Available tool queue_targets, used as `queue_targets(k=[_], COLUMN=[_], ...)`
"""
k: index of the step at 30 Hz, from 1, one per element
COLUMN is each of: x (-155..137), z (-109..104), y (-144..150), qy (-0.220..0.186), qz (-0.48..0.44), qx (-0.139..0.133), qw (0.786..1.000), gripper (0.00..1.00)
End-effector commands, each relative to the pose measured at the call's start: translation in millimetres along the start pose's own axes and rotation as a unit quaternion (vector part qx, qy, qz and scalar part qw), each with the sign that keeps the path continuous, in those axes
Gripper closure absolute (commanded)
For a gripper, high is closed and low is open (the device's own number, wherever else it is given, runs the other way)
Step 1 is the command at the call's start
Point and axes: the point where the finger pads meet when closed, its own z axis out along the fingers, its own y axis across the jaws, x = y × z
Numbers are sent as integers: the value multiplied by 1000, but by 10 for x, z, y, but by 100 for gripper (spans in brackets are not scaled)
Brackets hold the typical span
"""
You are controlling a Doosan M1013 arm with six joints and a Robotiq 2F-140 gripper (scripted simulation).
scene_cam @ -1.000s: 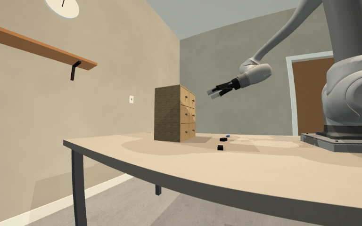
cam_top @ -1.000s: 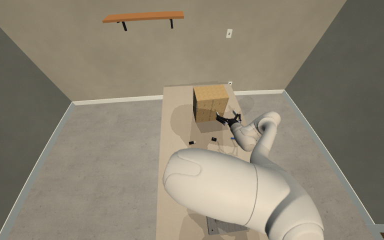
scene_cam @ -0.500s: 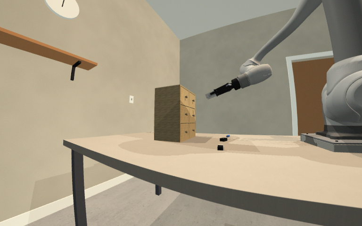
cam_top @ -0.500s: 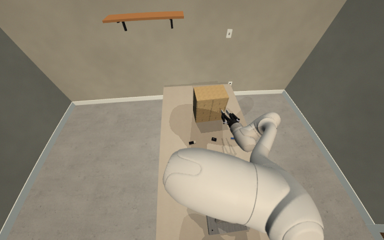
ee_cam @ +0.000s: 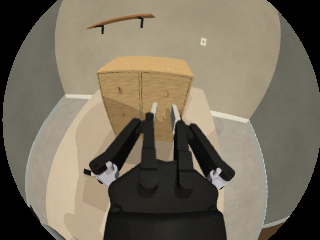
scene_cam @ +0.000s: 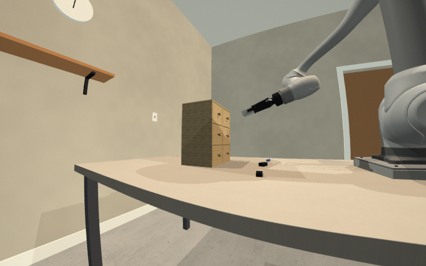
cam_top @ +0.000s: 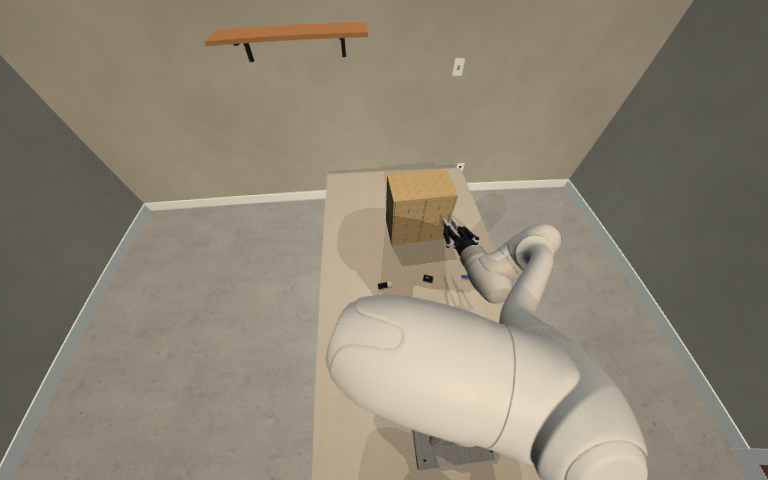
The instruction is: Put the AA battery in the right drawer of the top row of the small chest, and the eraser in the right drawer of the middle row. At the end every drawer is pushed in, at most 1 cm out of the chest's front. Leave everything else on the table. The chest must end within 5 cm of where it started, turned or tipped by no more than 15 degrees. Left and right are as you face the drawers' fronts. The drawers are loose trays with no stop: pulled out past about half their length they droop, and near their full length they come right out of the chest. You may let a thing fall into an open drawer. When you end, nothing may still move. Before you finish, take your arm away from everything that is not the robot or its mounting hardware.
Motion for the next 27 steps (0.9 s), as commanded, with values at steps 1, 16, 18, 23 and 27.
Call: queue_targets(k=[1, 16, 18, 23, 27], x=[3, 22, 26, 32, 33], z=[38, 424, 489, 613, 642], y=[0, 0, 0, 0, 0], qy=[0, 0, 0, 0, 0], qz=[0, 0, 0, 0, 0], qx=[0, 0, 0, 0, 0], qw=[1000, 1000, 1000, 1000, 1000], gripper=[80, 80, 80, 80, 80])
